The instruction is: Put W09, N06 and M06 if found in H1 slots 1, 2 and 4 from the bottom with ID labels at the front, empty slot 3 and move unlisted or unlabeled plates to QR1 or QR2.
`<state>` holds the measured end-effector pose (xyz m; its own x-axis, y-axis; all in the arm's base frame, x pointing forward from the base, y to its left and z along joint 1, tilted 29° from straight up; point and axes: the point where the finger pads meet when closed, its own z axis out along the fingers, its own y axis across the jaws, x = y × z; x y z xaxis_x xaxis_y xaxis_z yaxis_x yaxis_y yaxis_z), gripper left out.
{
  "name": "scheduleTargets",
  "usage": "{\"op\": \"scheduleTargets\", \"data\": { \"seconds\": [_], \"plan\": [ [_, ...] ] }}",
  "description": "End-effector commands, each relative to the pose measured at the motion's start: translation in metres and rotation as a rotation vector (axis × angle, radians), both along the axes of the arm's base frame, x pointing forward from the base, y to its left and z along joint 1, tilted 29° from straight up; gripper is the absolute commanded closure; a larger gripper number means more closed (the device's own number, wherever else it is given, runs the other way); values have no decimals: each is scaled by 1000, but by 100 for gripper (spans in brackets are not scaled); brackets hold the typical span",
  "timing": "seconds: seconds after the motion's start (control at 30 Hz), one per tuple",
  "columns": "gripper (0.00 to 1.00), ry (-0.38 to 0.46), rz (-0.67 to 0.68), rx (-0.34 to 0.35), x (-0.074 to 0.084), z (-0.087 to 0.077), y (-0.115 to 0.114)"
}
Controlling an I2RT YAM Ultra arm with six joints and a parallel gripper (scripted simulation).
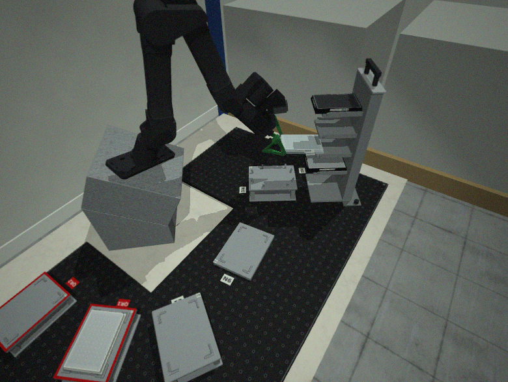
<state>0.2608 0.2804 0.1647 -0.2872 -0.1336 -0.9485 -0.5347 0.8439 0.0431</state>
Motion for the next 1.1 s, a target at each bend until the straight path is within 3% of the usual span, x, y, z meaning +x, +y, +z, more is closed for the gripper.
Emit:
{"op": "scheduleTargets", "data": {
  "seconds": [0.0, 0.07, 0.13, 1.07],
  "plan": [
    [14, -36, 0, 50, 9, 23, 9],
    [14, -48, 7, 70, 6, 31, 10],
    [14, -36, 0, 50, 10, 23, 10],
    [14, -37, 1, 50, 25, 27, 19]
  ]
}}
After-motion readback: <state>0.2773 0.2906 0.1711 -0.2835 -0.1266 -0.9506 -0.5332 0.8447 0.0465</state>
